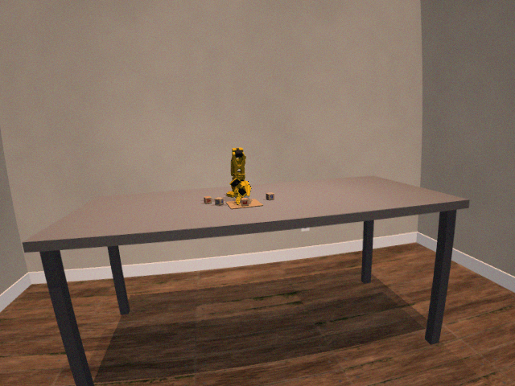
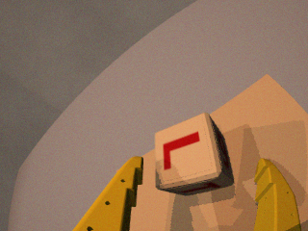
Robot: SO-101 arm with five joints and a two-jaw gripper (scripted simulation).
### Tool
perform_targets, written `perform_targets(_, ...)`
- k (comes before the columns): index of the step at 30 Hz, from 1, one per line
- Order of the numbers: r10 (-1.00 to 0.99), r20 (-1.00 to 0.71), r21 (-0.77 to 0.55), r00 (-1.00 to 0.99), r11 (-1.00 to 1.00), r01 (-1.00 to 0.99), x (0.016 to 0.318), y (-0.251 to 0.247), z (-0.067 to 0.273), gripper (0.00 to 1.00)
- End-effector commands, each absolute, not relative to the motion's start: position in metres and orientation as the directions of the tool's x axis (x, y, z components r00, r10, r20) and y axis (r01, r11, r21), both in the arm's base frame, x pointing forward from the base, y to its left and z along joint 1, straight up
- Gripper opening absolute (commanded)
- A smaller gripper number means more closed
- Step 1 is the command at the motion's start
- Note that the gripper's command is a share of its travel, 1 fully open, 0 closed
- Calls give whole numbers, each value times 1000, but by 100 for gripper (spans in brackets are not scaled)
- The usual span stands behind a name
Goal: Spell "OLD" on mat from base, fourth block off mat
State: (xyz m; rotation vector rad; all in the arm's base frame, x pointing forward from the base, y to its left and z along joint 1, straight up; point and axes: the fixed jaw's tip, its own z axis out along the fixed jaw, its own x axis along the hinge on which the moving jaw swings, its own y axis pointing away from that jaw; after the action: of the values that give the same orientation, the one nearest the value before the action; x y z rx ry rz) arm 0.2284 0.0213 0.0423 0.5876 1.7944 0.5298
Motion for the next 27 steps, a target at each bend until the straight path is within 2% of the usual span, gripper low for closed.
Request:
perform_targets(1,785,-603,791,-142,611,20,227,21,117,35)
perform_targets(27,771,-624,778,-130,628,-4,227,21,117,35)
